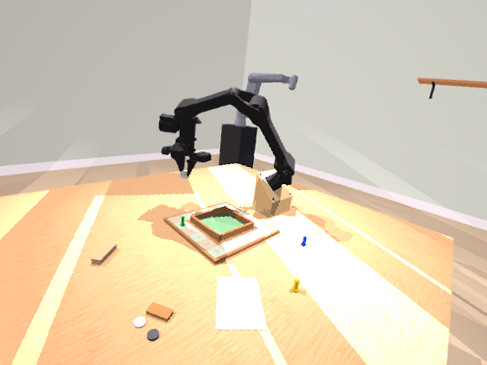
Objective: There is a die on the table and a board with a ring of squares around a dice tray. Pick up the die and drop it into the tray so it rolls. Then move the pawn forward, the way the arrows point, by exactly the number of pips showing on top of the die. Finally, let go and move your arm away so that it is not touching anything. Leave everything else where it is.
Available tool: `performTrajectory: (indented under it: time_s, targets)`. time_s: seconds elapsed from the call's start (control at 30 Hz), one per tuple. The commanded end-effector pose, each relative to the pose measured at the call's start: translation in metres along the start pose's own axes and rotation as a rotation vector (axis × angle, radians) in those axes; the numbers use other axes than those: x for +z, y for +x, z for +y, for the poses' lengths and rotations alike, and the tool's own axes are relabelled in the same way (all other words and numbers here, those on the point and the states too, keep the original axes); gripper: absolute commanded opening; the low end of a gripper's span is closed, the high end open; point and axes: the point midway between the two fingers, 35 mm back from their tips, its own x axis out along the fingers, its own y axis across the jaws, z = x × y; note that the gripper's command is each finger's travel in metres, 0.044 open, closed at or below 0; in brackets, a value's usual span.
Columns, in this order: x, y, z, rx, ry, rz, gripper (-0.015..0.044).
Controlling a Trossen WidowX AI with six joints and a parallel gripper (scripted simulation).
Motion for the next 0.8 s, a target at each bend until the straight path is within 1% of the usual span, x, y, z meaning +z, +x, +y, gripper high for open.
performTrajectory:
  time_s: [0.0, 0.77]
  targets:
    - [0.001, -0.004, 0.004, 0.006, 0.014, 0.011, 0.0]
    - [0.047, 0.003, 0.063, -0.01, 0.664, 0.012, 0.0]
